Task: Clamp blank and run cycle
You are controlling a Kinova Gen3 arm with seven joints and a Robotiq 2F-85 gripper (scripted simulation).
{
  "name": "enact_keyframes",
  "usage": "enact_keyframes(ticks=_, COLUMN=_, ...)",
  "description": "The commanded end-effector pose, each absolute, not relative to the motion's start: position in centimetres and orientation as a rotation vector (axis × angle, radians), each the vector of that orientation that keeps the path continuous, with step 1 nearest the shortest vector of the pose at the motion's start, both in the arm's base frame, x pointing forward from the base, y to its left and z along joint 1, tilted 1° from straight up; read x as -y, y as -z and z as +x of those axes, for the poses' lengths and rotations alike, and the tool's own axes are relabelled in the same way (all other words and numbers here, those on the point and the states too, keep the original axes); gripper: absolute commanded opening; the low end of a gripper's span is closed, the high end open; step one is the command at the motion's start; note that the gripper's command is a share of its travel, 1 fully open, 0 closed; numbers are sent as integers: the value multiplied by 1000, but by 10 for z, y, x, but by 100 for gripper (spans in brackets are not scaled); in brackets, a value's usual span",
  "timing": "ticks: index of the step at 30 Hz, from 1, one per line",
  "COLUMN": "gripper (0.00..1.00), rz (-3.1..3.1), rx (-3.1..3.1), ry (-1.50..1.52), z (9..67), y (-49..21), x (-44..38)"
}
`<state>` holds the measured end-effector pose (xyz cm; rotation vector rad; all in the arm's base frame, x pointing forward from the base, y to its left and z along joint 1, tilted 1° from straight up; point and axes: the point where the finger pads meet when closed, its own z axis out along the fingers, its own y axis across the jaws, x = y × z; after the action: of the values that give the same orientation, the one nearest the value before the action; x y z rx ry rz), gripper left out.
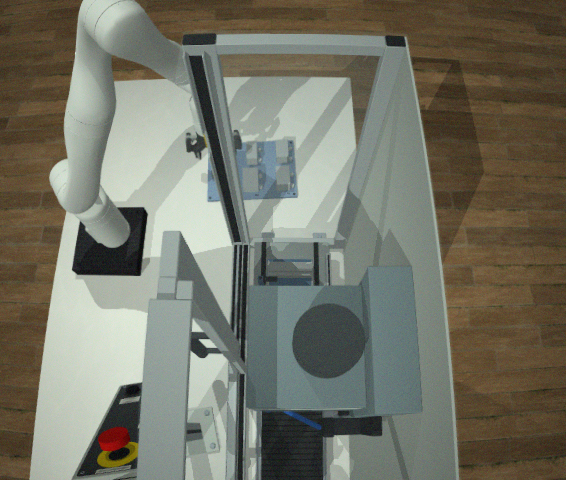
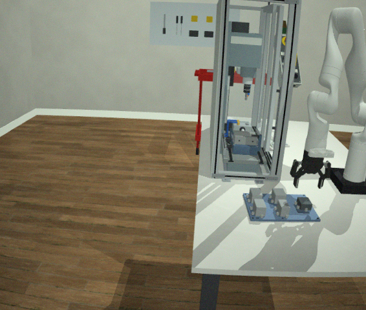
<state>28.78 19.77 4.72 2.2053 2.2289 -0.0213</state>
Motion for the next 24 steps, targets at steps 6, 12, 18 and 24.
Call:
enact_keyframes(ticks=6, gripper=100, rz=2205, rx=-2229, ry=19, z=288, y=-30, x=-198)
enact_keyframes(ticks=12, gripper=100, rz=2205, rx=-2229, ry=19, z=288, y=-18, x=-198)
enact_keyframes(ticks=18, gripper=100, rz=2205, rx=-2229, ry=19, z=288, y=-18, x=-198)
enact_keyframes(ticks=24, gripper=100, rz=2205, rx=-2229, ry=19, z=288, y=-10, x=-197)
